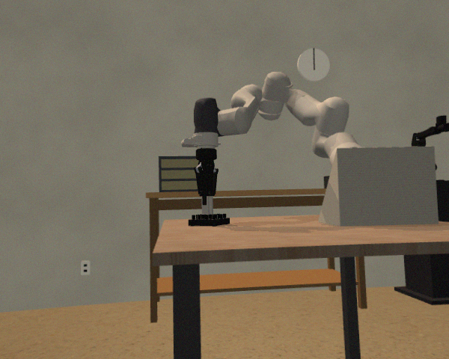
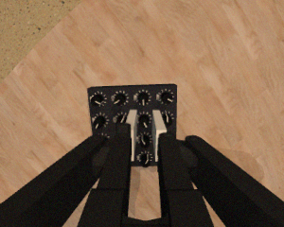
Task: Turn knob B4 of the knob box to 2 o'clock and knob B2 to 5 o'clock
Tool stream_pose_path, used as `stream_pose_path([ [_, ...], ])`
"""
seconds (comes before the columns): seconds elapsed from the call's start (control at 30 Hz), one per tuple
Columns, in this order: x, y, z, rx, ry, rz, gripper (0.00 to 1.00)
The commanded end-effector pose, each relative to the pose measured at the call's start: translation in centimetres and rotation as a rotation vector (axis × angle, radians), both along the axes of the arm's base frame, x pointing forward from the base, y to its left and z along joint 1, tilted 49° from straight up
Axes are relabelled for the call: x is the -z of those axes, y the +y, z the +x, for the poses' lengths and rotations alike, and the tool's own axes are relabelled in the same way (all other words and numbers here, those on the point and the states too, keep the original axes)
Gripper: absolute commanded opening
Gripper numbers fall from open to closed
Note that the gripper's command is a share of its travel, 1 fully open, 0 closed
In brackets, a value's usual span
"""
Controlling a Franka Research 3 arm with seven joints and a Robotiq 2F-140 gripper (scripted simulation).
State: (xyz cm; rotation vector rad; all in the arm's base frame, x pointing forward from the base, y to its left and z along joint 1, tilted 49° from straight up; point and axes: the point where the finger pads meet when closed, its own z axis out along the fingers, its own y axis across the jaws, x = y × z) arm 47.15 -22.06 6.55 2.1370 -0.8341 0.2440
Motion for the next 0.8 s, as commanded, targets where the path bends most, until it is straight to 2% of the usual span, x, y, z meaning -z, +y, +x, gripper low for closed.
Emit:
stream_pose_path([
  [0.0, -0.3, 0.5, 0.0, -0.001, 0.003, 0.0, 0.12],
  [0.33, -1.9, 2.3, 0.2, -0.001, 0.003, 0.0, 0.12],
  [0.77, -1.9, 2.4, 0.2, -0.001, 0.003, 0.0, 0.12],
])
